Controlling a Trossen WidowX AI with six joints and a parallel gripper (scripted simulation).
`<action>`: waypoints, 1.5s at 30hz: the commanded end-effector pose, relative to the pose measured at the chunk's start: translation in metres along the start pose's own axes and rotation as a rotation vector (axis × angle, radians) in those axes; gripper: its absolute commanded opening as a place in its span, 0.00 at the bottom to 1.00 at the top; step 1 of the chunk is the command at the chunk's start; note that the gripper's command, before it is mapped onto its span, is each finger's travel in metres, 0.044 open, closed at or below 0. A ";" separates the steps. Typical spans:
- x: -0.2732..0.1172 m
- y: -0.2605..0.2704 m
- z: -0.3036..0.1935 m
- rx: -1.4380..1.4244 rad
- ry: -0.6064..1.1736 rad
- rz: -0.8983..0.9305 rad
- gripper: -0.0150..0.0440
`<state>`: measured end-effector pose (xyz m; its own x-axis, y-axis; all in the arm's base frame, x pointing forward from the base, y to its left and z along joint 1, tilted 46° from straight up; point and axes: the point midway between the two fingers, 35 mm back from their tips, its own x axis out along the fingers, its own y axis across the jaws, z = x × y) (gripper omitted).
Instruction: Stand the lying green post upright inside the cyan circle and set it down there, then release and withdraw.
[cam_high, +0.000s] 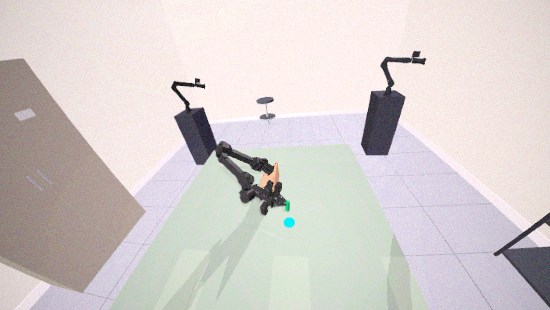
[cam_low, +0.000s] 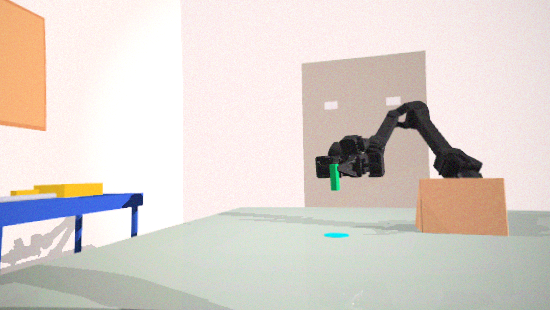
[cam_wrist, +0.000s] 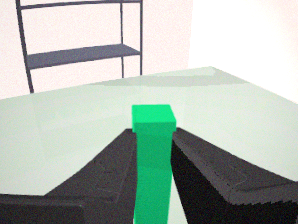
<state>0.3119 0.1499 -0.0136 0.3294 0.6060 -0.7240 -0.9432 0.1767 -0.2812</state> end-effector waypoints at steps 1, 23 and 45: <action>0.000 0.000 0.001 -0.006 -0.006 -0.001 0.29; 0.006 -0.003 -0.059 -0.008 0.002 0.003 0.29; 0.011 0.000 -0.109 -0.001 0.006 0.003 0.29</action>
<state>0.3200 0.0728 -0.0898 0.3261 0.5990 -0.7313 -0.9446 0.1769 -0.2764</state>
